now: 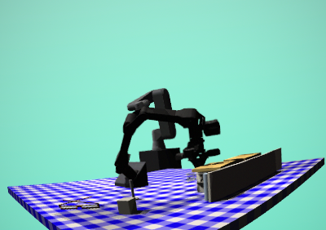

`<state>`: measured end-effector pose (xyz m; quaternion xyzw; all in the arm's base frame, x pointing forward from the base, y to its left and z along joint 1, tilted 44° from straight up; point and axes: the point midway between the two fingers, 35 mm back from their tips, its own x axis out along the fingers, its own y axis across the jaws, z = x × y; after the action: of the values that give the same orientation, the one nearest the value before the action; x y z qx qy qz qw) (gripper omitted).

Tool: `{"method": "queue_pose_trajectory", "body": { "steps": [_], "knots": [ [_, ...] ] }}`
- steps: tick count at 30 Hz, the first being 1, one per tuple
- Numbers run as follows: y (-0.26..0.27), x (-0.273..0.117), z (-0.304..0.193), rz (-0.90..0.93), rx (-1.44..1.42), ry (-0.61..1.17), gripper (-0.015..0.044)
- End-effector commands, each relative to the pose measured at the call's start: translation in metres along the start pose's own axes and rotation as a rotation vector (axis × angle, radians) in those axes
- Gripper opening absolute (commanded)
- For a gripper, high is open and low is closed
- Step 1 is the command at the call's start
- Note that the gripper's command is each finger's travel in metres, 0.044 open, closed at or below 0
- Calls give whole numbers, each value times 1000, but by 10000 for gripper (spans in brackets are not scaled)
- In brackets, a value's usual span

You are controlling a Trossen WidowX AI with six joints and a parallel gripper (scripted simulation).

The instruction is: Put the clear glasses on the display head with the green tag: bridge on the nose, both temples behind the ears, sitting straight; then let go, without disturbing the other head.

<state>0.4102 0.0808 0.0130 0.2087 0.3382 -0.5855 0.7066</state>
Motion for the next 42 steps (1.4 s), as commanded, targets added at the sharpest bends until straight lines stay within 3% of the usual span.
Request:
{"method": "queue_pose_trajectory", "body": {
  "steps": [1,20,24,33,42],
  "knots": [
    [1,0,1,1,-5,-4,0],
    [1,7,1,1,-5,-4,0],
    [1,5,1,0,0,0,105],
    [1,4,1,-1,0,0,108],
    [0,-26,1,-18,-4,10,108]
  ]
}}
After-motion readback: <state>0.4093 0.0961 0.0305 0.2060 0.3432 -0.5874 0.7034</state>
